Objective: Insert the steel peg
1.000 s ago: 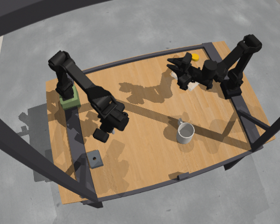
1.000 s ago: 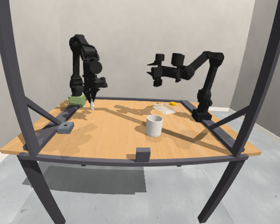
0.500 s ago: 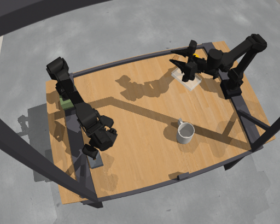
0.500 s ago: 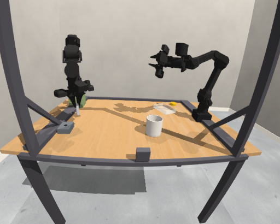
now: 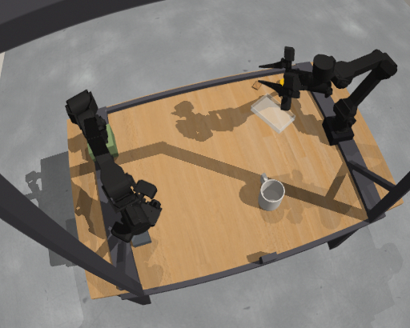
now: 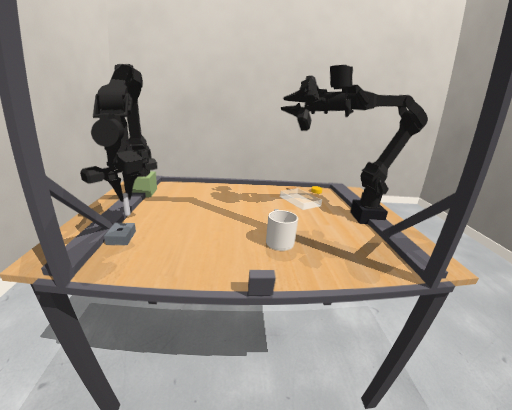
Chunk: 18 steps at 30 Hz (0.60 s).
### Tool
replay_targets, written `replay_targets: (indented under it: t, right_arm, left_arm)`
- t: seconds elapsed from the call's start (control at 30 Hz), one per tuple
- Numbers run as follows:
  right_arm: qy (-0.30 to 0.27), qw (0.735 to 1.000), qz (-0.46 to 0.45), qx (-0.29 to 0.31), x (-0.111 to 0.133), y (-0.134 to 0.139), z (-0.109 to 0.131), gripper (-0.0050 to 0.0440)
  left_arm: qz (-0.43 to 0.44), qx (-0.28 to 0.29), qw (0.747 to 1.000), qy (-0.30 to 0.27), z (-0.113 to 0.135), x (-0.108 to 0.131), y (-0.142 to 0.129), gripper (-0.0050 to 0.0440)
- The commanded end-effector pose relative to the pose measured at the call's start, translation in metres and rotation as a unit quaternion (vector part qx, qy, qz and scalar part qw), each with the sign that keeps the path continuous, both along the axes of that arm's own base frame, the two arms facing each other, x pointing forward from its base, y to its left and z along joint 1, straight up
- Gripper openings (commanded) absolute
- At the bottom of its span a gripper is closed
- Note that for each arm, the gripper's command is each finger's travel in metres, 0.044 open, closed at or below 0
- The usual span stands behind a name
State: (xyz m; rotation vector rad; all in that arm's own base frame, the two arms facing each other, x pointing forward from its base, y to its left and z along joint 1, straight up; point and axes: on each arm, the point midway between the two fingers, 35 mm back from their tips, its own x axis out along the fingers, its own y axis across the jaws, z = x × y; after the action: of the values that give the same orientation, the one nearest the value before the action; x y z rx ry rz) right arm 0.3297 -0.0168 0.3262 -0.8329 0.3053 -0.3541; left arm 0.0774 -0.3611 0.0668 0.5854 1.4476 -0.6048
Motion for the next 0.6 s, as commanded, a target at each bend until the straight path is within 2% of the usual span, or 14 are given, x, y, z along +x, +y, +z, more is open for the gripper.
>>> replay_targets:
  t: [0.0, 0.33, 0.4, 0.43, 0.57]
  right_arm:
    - [-0.009, 0.998, 0.014, 0.059, -0.016, -0.005, 0.019, 0.0200]
    - [0.042, 0.985, 0.022, 0.167, -0.054, -0.013, 0.004, 0.0200]
    - [0.042, 0.985, 0.022, 0.167, -0.054, -0.013, 0.004, 0.0200]
    - [0.075, 0.981, 0.016, 0.177, -0.063, -0.014, -0.008, 0.0200]
    - [0.099, 0.968, 0.009, 0.229, -0.084, -0.017, -0.016, 0.0200]
  left_arm:
    - [0.001, -0.013, 1.000, -0.003, 0.008, -0.005, -0.009, -0.0050]
    - [0.001, -0.012, 1.000, -0.003, 0.007, -0.014, -0.010, -0.0050]
    - [0.001, -0.012, 1.000, -0.003, 0.007, -0.014, -0.010, -0.0050]
    - [0.001, -0.012, 1.000, -0.003, 0.007, -0.015, -0.010, -0.0050]
    - [0.001, -0.013, 1.000, -0.003, 0.009, -0.019, -0.007, -0.0050]
